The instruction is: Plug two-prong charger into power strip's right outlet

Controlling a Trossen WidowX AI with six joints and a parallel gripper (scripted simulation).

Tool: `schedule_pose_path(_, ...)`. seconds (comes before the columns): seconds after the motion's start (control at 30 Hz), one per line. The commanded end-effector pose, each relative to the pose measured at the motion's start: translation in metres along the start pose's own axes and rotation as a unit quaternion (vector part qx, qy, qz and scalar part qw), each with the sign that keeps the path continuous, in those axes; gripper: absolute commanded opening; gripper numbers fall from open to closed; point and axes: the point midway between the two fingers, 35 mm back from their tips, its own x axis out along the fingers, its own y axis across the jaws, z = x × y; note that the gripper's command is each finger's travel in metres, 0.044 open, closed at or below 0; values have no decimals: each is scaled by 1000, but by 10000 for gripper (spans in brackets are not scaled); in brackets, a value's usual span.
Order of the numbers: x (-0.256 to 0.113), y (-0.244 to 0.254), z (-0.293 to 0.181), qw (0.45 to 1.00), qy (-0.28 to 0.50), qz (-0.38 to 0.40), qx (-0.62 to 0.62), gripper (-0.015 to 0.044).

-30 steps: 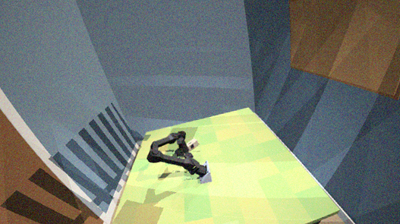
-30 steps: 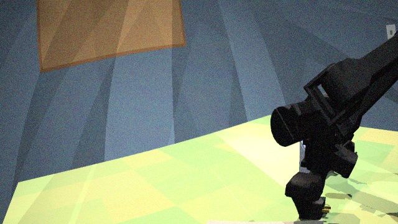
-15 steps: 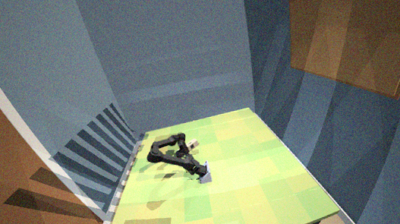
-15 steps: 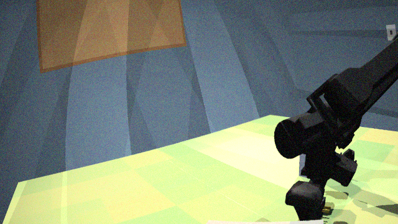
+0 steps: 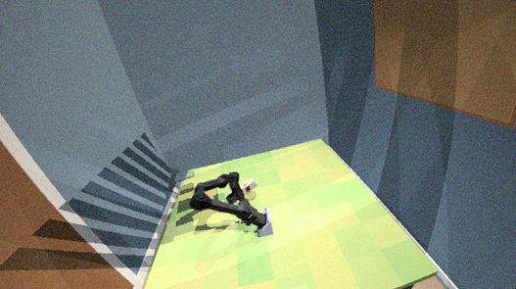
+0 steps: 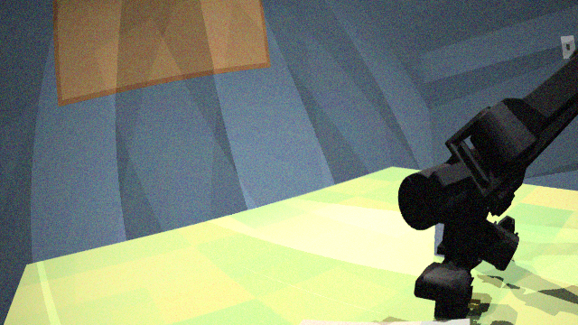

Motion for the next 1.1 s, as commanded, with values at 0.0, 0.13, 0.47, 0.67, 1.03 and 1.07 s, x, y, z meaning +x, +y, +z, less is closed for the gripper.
schedule_pose_path(0.0,-2,0,0,1000,0,0,-1,32)
schedule_pose_path(0.13,-11,-1,-2,1000,1,0,-1,0)
schedule_pose_path(0.47,-42,0,-5,1000,0,1,1,0)
schedule_pose_path(0.67,-57,1,-5,1000,-2,0,2,0)
schedule_pose_path(1.03,-53,-5,-16,997,-3,5,71,0)
schedule_pose_path(1.07,-52,-5,-17,997,-4,5,80,0)
